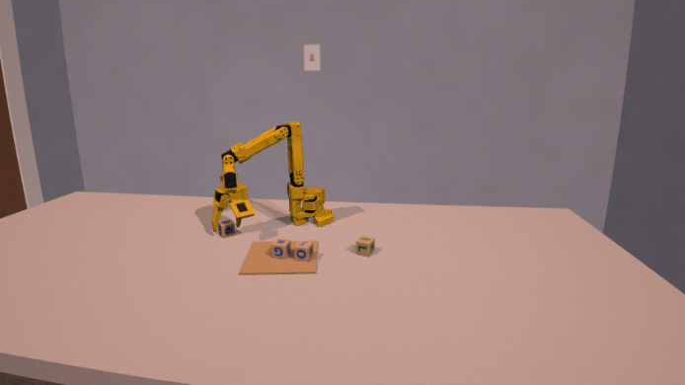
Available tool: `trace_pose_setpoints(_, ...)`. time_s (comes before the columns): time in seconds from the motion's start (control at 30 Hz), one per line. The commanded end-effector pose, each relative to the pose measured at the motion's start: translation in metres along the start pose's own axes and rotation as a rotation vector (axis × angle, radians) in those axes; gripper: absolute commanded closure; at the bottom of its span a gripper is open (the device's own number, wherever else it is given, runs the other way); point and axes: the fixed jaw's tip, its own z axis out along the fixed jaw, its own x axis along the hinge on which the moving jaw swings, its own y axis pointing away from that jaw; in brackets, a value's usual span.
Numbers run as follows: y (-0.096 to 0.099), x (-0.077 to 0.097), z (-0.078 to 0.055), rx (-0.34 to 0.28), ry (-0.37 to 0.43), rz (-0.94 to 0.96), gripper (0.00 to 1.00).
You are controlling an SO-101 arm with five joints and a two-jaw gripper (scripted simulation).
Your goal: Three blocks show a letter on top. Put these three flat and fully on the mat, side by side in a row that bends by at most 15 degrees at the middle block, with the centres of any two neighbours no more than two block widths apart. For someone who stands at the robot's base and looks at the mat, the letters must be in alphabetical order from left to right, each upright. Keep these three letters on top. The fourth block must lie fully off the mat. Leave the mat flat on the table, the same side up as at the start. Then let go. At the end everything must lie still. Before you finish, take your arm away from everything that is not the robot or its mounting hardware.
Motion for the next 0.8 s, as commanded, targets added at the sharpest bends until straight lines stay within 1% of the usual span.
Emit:
trace_pose_setpoints(0.0, -0.012, 0.0021, -0.0096, 0.066, 0.018, 0.0, 0.71)
trace_pose_setpoints(0.4, -0.0172, 0.0019, -0.0097, 0.066, 0.017, 0.0, 0.8)
trace_pose_setpoints(0.77, -0.0193, 0.0019, -0.0097, 0.066, 0.017, 0.0, 0.84)
